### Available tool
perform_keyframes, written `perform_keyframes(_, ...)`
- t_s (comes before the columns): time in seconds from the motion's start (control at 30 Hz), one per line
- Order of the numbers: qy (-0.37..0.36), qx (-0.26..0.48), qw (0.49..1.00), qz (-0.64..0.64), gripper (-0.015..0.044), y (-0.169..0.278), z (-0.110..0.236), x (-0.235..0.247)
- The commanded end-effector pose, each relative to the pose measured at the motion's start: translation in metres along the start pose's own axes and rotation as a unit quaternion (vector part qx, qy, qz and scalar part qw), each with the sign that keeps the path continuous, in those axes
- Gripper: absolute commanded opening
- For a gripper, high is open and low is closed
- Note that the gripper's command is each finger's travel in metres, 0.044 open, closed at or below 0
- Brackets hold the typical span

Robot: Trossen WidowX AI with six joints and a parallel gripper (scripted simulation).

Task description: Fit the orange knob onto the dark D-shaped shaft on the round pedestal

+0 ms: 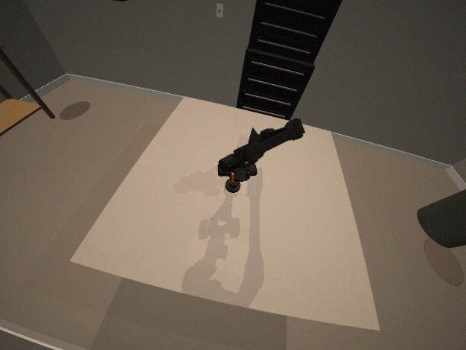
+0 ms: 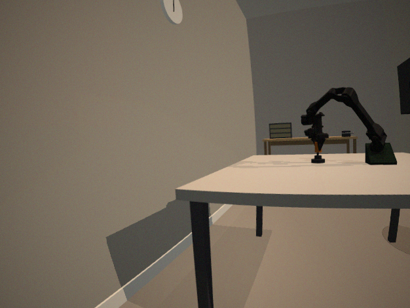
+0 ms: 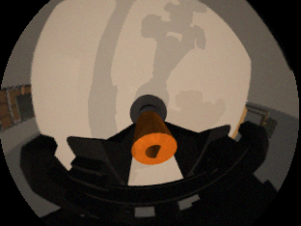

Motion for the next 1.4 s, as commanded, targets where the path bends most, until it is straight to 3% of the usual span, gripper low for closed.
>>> perform_keyframes(0.0, 0.003, -0.002, 1.000, 0.004, 0.0000, -0.0031, 0.0014, -0.0031)
perform_keyframes(0.7, 0.003, -0.001, 1.000, 0.004, 0.0000, -0.0028, 0.0027, -0.0046)
perform_keyframes(0.93, 0.003, -0.001, 0.995, 0.104, 0.0000, -0.0012, 0.0039, -0.0022)
perform_keyframes(1.37, 0.003, -0.001, 0.994, 0.109, 0.0000, -0.0001, -0.0024, 0.0012)
Point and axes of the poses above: the point midway between the two fingers, 35 mm back from their tips, its own z axis back along the fingers, its own x axis across the jaws, y = z × x, the point moved 6 cm from there along z, back along the fingers, and after that the axes turned 5 degrees about z, right-handed, at the moved point
